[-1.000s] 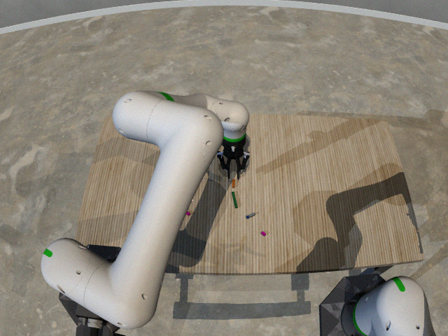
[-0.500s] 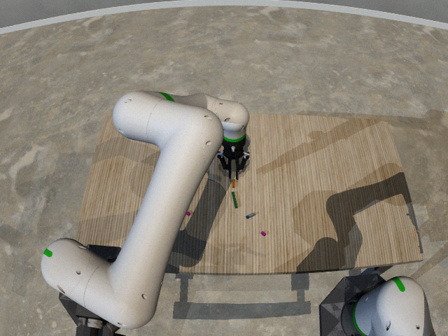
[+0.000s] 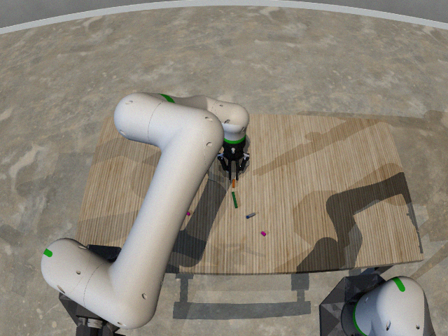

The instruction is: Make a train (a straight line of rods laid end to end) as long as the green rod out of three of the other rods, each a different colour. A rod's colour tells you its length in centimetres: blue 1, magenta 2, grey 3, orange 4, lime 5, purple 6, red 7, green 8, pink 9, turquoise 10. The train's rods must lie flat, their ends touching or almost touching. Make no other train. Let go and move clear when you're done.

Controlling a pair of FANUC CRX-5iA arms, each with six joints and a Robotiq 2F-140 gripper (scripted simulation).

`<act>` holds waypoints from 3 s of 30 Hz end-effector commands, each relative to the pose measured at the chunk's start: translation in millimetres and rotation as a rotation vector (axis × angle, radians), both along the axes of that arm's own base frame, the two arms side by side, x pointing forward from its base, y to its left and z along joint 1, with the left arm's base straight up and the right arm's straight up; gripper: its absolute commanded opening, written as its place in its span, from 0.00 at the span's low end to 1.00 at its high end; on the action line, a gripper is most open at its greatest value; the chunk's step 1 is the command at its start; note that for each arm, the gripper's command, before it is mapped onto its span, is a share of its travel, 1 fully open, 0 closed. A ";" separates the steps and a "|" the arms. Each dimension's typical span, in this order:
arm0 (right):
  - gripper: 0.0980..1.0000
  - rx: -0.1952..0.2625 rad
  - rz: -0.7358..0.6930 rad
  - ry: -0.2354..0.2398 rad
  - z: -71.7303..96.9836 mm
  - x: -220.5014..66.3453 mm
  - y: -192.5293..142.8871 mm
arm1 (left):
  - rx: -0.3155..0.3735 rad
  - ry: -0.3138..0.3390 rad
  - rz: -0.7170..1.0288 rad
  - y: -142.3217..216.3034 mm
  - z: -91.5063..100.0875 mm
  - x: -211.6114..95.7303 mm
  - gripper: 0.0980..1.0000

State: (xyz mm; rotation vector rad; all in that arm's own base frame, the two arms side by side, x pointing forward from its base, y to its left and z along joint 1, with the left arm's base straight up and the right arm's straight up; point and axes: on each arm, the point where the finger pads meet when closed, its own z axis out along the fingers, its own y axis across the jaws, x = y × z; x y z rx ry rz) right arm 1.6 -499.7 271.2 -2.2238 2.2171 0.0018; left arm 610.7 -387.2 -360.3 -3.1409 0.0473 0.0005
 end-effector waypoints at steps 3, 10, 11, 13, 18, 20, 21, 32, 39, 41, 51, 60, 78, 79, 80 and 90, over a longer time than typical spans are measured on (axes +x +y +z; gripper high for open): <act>1.00 -0.002 0.000 0.000 0.8 -0.1 -0.3 | -0.001 -0.002 0.000 -0.9 -3.7 1.5 0.15; 1.00 -0.002 0.000 0.000 0.8 -0.1 -0.3 | -0.001 -0.002 0.000 -1.1 -14.8 1.7 0.15; 1.00 -0.002 0.000 0.000 0.8 -0.1 -0.3 | -0.001 -0.002 0.000 -1.1 -16.5 1.7 0.15; 1.00 -0.002 0.000 0.000 0.8 -0.1 -0.3 | -0.001 -0.002 0.000 -1.1 -19.7 1.7 0.15; 1.00 -0.002 0.000 0.000 0.8 -0.1 -0.3 | -0.001 -0.002 0.000 -1.2 -25.8 1.8 0.15; 1.00 -0.002 0.000 0.000 0.8 -0.1 -0.3 | -0.001 -0.002 0.000 -1.3 -27.2 1.9 0.15; 1.00 -0.002 0.000 0.000 0.8 -0.1 -0.3 | -0.001 -0.002 0.000 -1.3 -28.6 1.9 0.15; 1.00 -0.002 0.000 0.000 0.8 -0.1 -0.3 | -0.001 -0.002 0.000 -1.4 -38.7 2.1 0.15; 1.00 -0.002 0.000 0.000 0.8 -0.1 -0.3 | -0.001 -0.002 0.000 -1.5 -40.2 2.1 0.15; 1.00 -0.002 0.000 0.000 0.8 -0.1 -0.3 | -0.001 -0.002 0.000 -1.5 -40.4 2.1 0.15; 1.00 -0.002 0.000 0.000 0.8 -0.1 -0.3 | -0.001 -0.002 0.000 -1.5 -40.5 2.1 0.15; 1.00 -0.002 0.000 0.000 0.8 -0.1 -0.3 | -0.001 -0.002 0.000 -1.5 -40.8 2.1 0.15; 1.00 -0.002 0.000 0.000 0.8 -0.1 -0.3 | -0.001 -0.002 0.000 -1.5 -52.1 2.1 0.15; 1.00 -0.002 0.000 0.000 0.8 -0.1 -0.3 | -0.001 -0.002 0.000 -1.5 -52.7 2.1 0.15; 1.00 -0.002 0.000 0.000 0.8 -0.1 -0.3 | -0.001 -0.002 0.000 -1.5 -53.3 2.1 0.15; 1.00 -0.002 0.000 0.000 0.8 -0.1 -0.3 | -0.001 -0.002 0.000 -1.5 -55.1 2.1 0.15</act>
